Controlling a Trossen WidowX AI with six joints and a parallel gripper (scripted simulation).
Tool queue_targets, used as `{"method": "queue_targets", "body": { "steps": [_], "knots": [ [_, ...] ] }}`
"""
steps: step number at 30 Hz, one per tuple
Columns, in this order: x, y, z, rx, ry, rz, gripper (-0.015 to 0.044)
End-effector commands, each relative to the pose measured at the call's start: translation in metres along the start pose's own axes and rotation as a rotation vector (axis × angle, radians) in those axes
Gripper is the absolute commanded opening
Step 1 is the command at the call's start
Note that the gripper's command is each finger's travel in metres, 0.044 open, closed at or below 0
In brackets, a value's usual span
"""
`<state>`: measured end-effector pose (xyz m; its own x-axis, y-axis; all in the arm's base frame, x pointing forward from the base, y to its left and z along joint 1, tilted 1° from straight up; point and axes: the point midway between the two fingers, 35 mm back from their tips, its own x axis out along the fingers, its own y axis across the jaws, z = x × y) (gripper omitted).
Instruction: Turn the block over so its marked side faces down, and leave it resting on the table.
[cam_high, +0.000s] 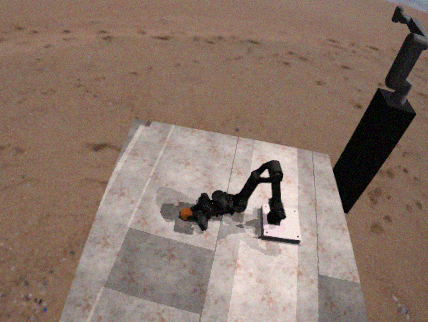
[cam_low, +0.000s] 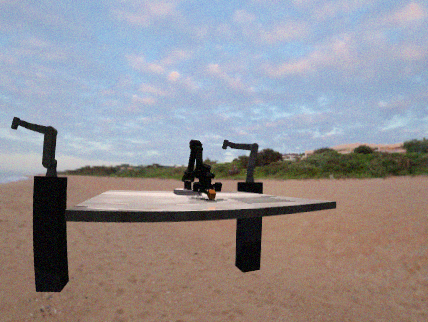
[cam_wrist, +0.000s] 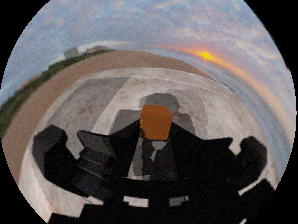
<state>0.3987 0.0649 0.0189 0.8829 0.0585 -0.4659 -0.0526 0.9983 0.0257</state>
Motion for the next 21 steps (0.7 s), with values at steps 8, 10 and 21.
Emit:
{"method": "queue_targets", "body": {
  "steps": [8, 10, 21],
  "knots": [
    [-0.0002, -0.0004, 0.0008, -0.006, -0.004, -0.004, 0.0394],
    [-0.0002, -0.0004, 0.0008, -0.006, -0.004, -0.004, 0.044],
    [-0.0002, -0.0004, 0.0008, -0.006, -0.004, -0.004, 0.044]
  ]
}}
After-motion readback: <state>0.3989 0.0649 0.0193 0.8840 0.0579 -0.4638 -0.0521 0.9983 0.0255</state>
